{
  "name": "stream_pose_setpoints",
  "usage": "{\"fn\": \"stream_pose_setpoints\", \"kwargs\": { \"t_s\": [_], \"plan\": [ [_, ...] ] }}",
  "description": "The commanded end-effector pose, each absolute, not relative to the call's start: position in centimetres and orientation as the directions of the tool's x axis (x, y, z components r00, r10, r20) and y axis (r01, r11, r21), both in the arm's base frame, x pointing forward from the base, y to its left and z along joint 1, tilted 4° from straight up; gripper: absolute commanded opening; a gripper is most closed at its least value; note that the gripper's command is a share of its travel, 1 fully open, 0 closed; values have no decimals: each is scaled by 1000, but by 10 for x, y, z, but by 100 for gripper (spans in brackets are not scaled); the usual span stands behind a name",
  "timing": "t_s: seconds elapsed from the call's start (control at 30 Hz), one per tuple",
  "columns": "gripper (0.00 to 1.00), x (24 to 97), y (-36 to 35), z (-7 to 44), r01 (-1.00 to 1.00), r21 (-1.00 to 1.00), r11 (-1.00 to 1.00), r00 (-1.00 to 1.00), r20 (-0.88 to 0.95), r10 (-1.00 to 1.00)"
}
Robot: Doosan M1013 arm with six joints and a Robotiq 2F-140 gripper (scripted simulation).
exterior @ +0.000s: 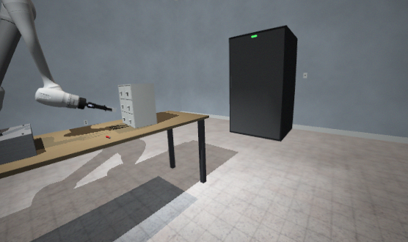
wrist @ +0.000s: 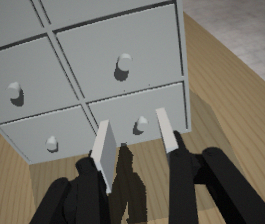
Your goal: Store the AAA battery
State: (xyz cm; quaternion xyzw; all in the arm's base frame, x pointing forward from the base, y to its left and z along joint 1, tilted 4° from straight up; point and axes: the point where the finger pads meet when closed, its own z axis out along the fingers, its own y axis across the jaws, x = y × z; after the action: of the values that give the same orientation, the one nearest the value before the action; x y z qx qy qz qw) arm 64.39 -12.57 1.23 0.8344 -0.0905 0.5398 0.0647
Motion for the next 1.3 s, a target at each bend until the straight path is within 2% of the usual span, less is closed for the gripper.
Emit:
{"fn": "stream_pose_setpoints", "kwargs": {
  "t_s": [0.0,0.53,1.27],
  "plan": [
    [20,644,-126,12,-221,10,-975,401,913,-81],
    [20,648,-127,5,-221,10,-975,401,913,-81],
    [20,695,-138,-81,-221,10,-975,401,913,-81]
  ]
}}
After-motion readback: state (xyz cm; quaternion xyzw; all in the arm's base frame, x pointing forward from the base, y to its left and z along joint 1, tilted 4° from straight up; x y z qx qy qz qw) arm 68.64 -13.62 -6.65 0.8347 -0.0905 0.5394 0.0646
